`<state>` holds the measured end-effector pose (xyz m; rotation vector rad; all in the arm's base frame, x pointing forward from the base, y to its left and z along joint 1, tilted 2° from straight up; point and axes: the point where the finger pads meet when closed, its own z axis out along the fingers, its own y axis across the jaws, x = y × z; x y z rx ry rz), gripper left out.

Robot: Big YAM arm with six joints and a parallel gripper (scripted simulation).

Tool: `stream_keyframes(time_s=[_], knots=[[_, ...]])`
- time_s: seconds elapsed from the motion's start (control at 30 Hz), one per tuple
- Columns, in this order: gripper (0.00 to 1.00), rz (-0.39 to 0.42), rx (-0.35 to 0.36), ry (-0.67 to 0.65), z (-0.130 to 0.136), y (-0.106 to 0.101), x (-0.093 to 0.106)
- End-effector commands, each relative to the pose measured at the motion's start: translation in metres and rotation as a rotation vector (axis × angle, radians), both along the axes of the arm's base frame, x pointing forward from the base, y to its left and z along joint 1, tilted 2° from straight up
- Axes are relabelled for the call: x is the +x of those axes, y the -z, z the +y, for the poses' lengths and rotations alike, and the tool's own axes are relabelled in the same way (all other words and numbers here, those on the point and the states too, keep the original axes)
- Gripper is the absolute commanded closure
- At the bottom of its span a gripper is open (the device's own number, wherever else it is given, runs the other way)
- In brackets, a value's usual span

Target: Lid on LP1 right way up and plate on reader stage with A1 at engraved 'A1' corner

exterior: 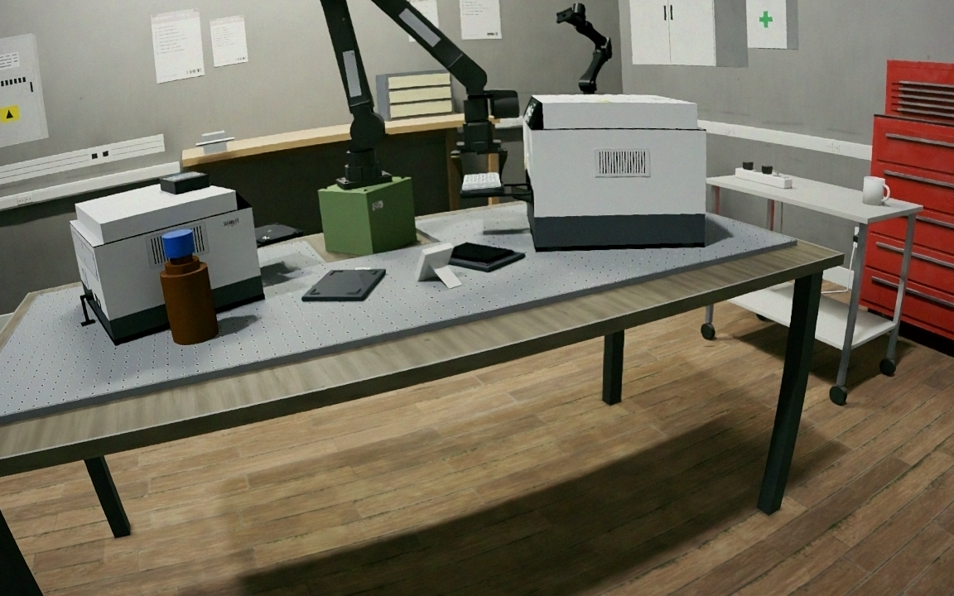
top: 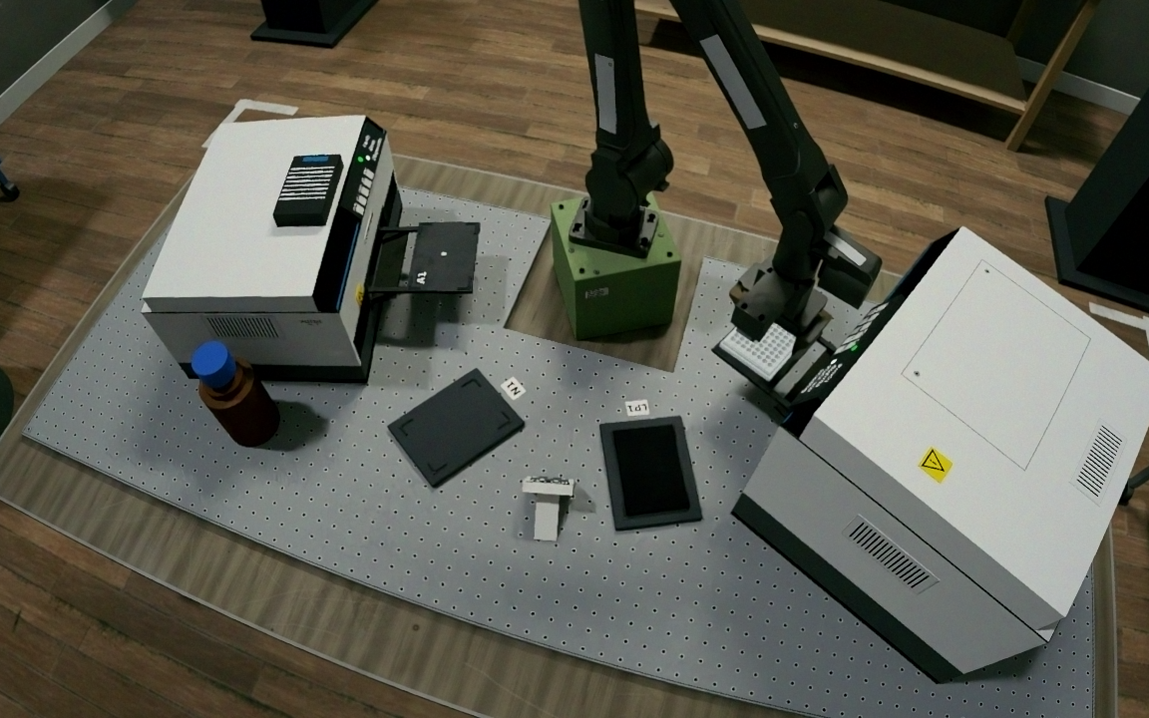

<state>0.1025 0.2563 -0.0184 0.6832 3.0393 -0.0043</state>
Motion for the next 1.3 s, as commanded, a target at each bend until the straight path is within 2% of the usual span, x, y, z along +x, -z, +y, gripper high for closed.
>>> stream_keyframes(time_s=[0.0,0.13,0.57,1.03,1.27], knots=[[0.14,-0.019,0.061,0.008,0.028,-0.018,0.007],[0.14,-0.018,0.058,-0.003,0.027,-0.022,0.005],[0.14,-0.015,0.048,0.005,0.010,-0.011,0.007],[0.14,-0.024,0.073,-0.020,0.026,-0.019,0.005],[0.14,-0.026,0.078,0.004,0.027,-0.020,0.013]])
